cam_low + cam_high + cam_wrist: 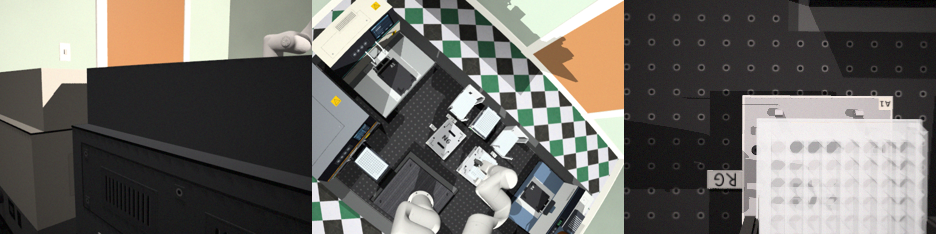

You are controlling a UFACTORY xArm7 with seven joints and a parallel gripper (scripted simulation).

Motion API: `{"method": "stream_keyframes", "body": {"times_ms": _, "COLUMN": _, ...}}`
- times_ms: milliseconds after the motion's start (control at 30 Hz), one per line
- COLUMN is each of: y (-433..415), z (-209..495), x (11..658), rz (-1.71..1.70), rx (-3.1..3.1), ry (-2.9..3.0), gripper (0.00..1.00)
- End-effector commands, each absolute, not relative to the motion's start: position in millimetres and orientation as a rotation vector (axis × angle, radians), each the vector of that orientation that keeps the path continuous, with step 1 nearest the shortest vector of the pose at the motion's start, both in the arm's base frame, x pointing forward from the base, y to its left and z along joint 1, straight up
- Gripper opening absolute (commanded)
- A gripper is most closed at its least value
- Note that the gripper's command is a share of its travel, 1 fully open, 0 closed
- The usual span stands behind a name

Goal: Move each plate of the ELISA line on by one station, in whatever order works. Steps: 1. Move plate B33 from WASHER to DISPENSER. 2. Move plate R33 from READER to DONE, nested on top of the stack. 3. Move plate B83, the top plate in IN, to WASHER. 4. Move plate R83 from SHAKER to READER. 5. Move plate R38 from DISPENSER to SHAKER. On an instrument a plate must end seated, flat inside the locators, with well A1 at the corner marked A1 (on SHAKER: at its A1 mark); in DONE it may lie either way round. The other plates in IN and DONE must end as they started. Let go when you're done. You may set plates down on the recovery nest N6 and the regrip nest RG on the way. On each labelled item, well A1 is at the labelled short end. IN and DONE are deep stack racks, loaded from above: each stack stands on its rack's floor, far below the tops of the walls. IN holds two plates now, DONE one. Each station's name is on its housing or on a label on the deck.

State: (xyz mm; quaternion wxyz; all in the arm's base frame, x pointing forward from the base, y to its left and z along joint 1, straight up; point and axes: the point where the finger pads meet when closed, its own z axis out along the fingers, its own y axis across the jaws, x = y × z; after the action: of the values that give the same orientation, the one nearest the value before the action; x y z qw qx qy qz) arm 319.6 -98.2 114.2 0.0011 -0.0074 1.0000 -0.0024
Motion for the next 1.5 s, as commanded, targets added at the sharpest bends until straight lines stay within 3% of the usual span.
{"method": "stream_keyframes", "body": {"times_ms": 0, "y": -98, "z": 119, "x": 321, "rz": -0.009, "rx": -0.023, "ry": 3.136, "gripper": 0.0}}
{"method": "stream_keyframes", "body": {"times_ms": 1467, "y": -98, "z": 170, "x": 321, "rz": -0.009, "rx": -0.023, "ry": 3.135, "gripper": 0.0}}
